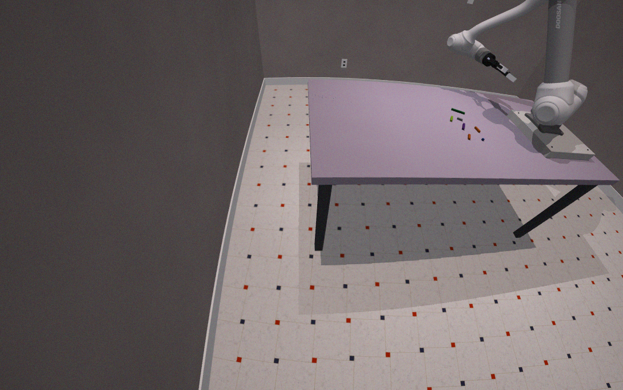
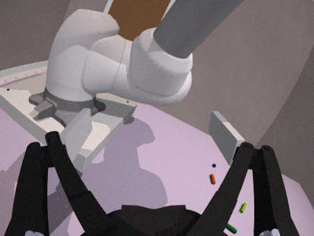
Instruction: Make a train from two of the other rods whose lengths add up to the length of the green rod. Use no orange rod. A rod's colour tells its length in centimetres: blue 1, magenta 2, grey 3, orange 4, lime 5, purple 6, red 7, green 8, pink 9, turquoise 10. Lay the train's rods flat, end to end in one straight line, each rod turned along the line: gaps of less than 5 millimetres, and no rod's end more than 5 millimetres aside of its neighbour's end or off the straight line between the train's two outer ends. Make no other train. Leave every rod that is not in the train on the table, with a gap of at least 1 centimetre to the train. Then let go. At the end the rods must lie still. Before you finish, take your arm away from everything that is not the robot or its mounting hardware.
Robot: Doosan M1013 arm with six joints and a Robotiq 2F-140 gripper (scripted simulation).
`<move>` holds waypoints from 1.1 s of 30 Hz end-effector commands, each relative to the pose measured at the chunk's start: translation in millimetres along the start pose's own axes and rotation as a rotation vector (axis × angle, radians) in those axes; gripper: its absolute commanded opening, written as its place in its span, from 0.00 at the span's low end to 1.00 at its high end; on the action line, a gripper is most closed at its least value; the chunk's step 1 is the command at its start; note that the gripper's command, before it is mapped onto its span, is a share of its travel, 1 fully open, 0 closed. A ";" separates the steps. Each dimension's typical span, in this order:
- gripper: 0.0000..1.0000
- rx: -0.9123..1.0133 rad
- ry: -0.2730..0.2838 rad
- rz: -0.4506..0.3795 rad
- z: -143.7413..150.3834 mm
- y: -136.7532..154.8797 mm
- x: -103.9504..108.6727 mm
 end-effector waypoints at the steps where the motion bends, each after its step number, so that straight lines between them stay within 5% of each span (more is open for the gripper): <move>1: 1.00 0.000 0.000 0.000 0.0 -0.1 0.0; 21: 1.00 0.012 -0.013 -0.005 4.2 1.4 -1.6; 33: 1.00 0.244 -0.271 -0.101 83.2 29.5 -35.3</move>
Point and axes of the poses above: the point where the finger pads meet when closed, its own x axis back along the fingers, its own z axis across the jaws, y = z × x, the point moved 10 cm from there along x, back along the fingers, and after that the axes turned 3 degrees about -x, right-handed, at the moved point
